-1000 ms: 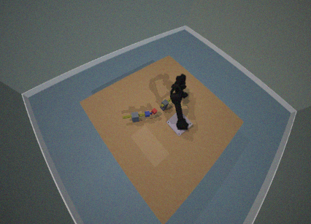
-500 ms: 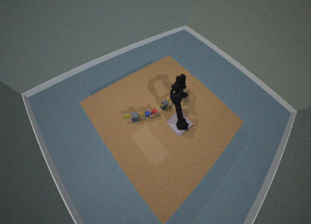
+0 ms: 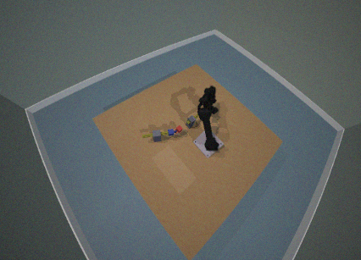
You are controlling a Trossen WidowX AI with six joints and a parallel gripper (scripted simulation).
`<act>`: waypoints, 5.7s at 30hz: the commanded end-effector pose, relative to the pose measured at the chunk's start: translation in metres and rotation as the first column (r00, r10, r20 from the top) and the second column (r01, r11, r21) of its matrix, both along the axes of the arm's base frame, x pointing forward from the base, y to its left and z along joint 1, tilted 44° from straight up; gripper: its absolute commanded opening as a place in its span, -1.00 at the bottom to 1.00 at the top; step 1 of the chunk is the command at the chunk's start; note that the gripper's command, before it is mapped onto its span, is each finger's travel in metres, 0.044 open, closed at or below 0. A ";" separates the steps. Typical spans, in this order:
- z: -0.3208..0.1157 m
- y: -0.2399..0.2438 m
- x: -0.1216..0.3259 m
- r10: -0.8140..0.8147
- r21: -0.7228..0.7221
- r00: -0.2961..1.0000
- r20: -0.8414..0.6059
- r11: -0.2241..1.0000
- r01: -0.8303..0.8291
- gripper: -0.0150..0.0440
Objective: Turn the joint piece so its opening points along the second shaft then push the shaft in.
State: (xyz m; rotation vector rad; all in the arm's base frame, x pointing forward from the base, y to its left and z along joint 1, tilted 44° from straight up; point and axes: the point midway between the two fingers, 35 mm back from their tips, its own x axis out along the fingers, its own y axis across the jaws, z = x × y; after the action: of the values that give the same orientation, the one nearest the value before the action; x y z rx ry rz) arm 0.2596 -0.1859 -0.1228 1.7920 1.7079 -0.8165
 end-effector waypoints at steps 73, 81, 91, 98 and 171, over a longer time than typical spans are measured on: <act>0.014 0.016 0.002 -0.048 0.000 0.998 0.046 0.999 0.048 -0.49; 0.023 0.026 0.003 -0.053 0.001 0.997 0.052 0.999 0.053 -0.49; 0.033 0.037 0.004 -0.054 0.002 0.997 0.053 0.999 0.054 -0.49; 0.041 0.046 0.004 -0.055 0.003 0.997 0.053 0.998 0.055 -0.49; 0.071 0.078 0.008 -0.051 0.002 0.997 0.051 0.999 0.051 1.00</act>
State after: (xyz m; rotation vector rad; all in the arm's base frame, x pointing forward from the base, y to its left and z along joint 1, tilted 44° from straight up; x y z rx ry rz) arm 0.2670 -0.1073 -0.0518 1.8496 1.6357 -0.7870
